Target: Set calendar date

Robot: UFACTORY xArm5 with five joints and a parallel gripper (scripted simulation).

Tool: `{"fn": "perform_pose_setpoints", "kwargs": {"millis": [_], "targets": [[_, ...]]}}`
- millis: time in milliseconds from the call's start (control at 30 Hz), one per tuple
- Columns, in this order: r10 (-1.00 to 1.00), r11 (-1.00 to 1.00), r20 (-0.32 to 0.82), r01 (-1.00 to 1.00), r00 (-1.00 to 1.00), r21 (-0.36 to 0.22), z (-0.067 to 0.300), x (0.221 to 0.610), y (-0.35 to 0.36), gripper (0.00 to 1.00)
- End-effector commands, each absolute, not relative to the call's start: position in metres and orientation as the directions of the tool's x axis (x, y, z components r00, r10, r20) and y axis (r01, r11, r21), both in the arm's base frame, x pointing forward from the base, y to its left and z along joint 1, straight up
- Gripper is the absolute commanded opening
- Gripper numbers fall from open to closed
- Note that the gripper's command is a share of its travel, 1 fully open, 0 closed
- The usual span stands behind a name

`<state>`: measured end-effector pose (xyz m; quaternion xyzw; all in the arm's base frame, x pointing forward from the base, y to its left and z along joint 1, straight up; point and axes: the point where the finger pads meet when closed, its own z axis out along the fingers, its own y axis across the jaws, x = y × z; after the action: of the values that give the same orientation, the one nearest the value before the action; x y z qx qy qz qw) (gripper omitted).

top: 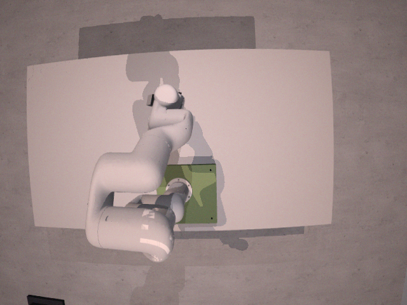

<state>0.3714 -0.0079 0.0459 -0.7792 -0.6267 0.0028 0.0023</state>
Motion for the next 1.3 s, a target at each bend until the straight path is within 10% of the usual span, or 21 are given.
{"fn": "perform_pose_setpoints", "kwargs": {"millis": [0, 1267], "targets": [[0.977, -0.214, -0.001, 0.977, 0.214, -0.004, 0.041, 0.373, -0.008, 0.49], [0.977, -0.214, -0.001, 0.977, 0.214, -0.004, 0.026, 0.373, -0.008, 0.49]]}}
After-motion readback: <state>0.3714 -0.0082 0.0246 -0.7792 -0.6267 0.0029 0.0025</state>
